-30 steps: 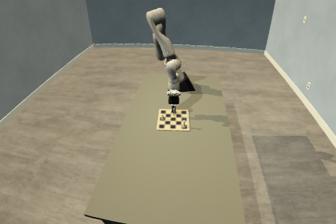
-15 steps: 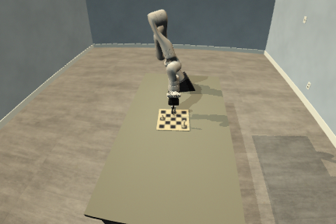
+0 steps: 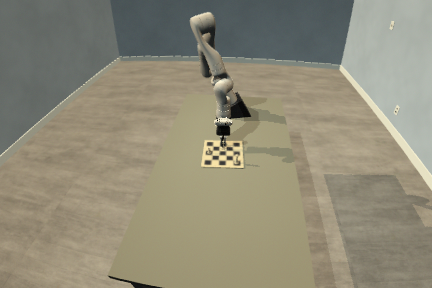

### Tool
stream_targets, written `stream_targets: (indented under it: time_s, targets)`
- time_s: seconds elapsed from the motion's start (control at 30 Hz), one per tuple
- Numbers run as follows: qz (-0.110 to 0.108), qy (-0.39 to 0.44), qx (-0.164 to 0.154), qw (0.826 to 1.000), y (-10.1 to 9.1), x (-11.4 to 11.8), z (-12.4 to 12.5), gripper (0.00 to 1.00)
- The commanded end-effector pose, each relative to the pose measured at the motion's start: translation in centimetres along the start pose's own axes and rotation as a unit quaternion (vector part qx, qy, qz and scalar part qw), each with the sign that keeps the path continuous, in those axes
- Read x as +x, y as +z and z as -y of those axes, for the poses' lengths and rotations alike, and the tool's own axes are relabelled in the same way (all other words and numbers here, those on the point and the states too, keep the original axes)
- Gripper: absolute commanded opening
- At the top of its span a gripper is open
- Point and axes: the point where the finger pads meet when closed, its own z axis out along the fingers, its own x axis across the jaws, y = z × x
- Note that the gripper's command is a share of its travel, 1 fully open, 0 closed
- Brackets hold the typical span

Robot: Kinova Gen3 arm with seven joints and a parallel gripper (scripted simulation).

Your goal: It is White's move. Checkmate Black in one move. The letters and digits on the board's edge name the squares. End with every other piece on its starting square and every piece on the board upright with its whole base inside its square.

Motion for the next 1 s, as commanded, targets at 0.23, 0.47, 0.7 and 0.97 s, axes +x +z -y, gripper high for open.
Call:
stream_targets:
  time_s: [0.23, 0.47, 0.7, 0.97]
  targets:
    - [0.000, 0.000, 0.001, 1.000, -0.04, -0.03, 0.04, 0.00]
    - [0.000, 0.000, 0.001, 1.000, -0.03, -0.03, 0.04, 0.00]
    - [0.000, 0.000, 0.001, 1.000, 0.07, -0.03, 0.04, 0.00]
    - [0.000, 0.000, 0.001, 1.000, 0.31, -0.03, 0.04, 0.00]
